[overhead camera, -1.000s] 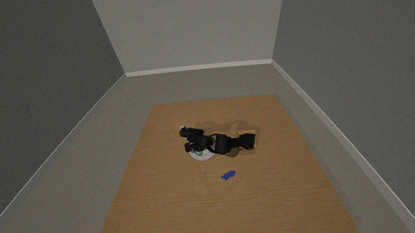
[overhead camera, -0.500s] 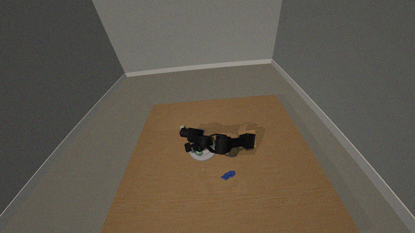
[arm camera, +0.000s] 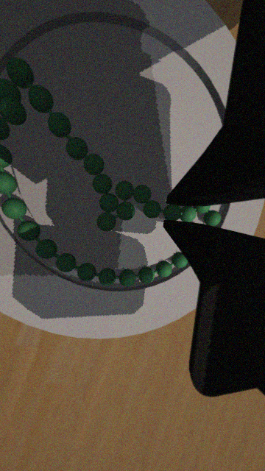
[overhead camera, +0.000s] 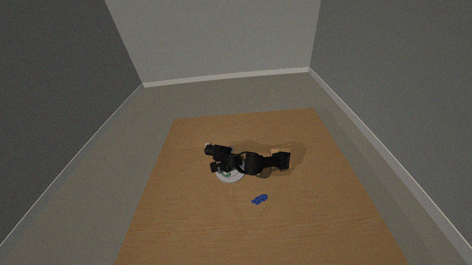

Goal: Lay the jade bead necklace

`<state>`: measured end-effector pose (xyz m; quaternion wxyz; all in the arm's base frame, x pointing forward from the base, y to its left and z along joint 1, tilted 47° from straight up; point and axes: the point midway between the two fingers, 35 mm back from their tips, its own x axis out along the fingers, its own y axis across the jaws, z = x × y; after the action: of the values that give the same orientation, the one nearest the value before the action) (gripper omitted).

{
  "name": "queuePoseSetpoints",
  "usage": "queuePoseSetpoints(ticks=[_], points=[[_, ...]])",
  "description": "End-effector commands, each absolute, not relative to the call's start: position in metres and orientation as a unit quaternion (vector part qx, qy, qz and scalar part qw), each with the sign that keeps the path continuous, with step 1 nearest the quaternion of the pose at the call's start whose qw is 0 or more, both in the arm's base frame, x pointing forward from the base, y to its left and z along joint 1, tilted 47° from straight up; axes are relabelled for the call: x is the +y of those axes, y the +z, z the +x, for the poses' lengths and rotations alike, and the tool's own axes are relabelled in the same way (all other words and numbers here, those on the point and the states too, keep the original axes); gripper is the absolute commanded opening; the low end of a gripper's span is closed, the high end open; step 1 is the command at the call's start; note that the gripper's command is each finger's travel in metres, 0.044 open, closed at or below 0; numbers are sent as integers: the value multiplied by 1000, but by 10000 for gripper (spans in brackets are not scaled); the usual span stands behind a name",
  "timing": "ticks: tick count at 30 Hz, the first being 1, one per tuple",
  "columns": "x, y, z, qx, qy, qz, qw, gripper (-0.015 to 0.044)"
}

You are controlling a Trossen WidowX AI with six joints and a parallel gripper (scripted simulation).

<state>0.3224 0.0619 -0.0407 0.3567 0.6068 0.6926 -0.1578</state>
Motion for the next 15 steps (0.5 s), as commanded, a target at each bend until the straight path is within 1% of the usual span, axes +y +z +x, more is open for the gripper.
queuePoseSetpoints(ticks=[1,6,14,15], points=[[59,-39,323,692,-156,608,357,0],[57,-41,314,692,-157,608,357,0],[60,-43,314,692,-157,608,357,0],[59,-43,313,693,-158,608,355,26]])
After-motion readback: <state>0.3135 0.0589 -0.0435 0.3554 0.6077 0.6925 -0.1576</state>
